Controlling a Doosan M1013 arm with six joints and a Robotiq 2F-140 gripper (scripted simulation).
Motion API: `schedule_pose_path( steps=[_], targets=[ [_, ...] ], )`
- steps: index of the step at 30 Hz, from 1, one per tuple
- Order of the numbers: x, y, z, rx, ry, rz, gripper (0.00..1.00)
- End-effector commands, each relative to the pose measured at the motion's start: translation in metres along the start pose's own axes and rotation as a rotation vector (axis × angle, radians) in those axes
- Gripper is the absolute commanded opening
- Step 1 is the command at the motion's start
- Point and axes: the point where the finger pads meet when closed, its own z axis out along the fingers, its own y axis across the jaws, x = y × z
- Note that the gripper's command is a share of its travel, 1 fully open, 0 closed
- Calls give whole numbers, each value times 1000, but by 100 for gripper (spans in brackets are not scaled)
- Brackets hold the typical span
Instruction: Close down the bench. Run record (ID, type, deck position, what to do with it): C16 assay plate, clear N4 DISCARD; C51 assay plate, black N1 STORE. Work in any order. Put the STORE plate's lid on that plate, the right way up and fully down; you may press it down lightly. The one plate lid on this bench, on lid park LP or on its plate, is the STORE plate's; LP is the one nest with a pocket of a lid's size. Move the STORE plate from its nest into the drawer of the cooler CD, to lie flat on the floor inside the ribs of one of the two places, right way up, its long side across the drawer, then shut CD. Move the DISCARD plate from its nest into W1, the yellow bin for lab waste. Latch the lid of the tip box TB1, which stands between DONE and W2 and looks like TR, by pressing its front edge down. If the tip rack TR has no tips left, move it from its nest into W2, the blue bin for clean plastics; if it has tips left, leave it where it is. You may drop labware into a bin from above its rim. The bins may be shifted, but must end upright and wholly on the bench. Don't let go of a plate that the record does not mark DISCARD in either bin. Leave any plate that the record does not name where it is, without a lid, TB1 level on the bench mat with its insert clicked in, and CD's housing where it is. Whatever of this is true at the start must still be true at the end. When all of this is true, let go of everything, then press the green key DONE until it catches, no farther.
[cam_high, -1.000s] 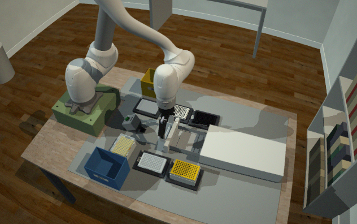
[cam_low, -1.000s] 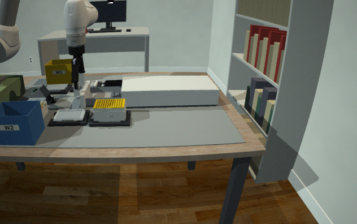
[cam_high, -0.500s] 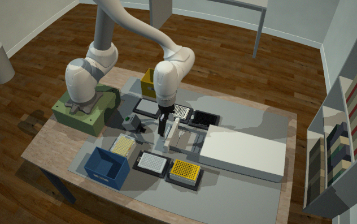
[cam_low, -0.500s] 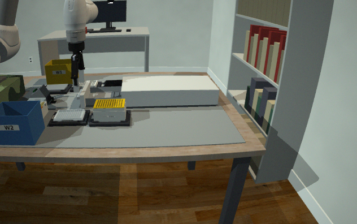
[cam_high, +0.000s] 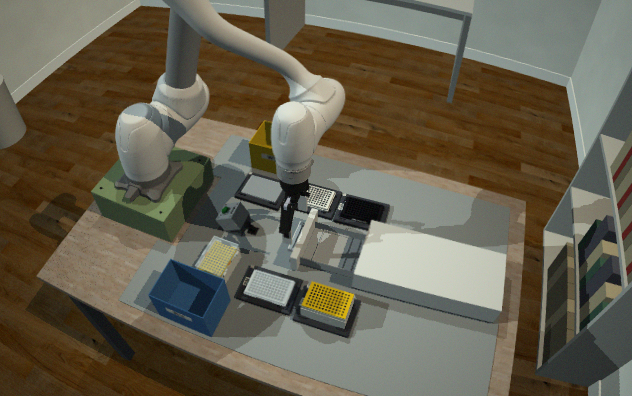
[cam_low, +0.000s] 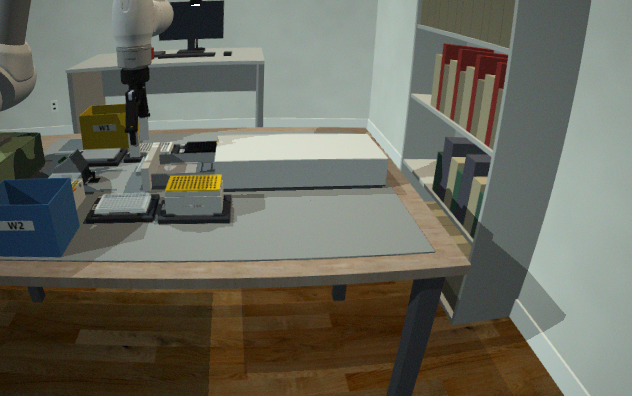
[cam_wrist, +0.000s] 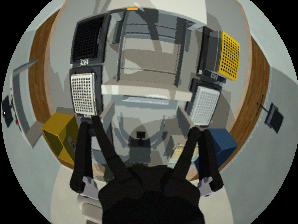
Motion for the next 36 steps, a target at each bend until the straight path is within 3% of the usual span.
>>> schedule_pose_path(
  steps=[1, 36],
  targets=[
    [0, 0, -4, 0, 0, 0, 87],
    [0, 0, -45, 0, 0, 0, 87]
  ],
)
